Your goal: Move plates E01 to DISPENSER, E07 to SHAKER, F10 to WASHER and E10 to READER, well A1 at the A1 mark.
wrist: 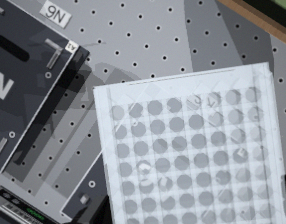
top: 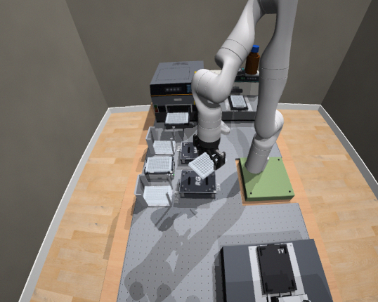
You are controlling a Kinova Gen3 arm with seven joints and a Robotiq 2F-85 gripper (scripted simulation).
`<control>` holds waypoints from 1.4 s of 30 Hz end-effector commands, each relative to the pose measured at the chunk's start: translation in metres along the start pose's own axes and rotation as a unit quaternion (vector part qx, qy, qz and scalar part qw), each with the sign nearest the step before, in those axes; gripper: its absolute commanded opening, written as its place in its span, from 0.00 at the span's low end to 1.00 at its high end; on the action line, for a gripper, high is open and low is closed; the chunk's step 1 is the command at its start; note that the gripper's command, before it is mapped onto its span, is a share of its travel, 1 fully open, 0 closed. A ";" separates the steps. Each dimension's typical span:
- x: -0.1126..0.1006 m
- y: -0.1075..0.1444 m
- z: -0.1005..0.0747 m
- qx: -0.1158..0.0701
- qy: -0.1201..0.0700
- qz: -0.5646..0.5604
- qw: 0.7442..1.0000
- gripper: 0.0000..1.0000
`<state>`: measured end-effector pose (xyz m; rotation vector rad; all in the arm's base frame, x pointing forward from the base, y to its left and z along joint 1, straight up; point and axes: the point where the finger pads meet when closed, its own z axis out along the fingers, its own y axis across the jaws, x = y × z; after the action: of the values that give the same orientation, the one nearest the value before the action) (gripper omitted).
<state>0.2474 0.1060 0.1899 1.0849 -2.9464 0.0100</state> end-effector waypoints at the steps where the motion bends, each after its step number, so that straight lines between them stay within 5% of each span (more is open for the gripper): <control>1: -0.003 0.010 0.000 0.000 0.000 0.000 1.000 0.94; 42: -0.034 0.122 0.000 0.000 0.000 -0.109 0.994 0.94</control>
<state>0.1954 0.2171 0.1892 1.3994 -2.8108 0.0067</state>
